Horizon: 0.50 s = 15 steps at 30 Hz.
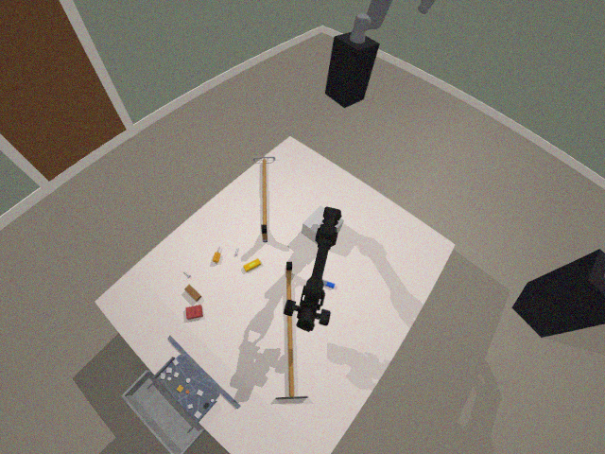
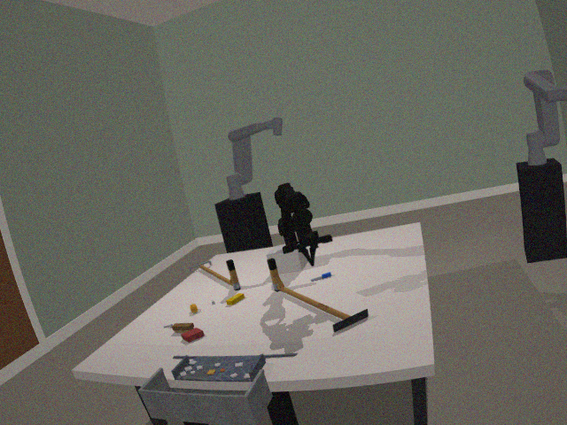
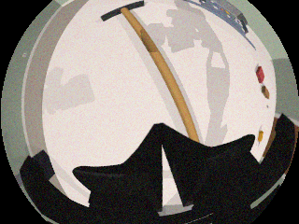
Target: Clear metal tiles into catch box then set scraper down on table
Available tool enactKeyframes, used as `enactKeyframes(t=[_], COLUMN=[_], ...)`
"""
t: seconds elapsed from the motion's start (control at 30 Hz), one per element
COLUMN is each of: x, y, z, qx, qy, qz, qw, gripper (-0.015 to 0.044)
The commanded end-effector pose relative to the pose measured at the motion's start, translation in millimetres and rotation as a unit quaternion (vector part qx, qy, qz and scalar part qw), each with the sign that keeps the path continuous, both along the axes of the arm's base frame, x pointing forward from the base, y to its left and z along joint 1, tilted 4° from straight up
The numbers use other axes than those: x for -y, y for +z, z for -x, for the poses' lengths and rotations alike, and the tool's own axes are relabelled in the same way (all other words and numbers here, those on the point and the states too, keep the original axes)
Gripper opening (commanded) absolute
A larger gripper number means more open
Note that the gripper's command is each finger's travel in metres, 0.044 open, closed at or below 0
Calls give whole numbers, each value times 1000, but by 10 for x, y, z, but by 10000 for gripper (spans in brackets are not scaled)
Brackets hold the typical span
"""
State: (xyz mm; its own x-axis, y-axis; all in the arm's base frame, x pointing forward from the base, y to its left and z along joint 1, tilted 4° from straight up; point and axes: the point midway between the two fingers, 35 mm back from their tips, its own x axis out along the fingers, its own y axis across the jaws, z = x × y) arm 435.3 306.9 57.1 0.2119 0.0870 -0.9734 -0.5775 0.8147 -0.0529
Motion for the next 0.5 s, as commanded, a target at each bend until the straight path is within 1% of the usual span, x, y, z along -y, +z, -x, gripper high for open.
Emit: enactKeyframes(t=[0.0,0.47], x=[15,17], y=[-170,-537], z=[-6,-38], qx=[-4,-6], qy=[-4,-4], qz=[5,5], qw=[1000,1000], gripper=[0,0])
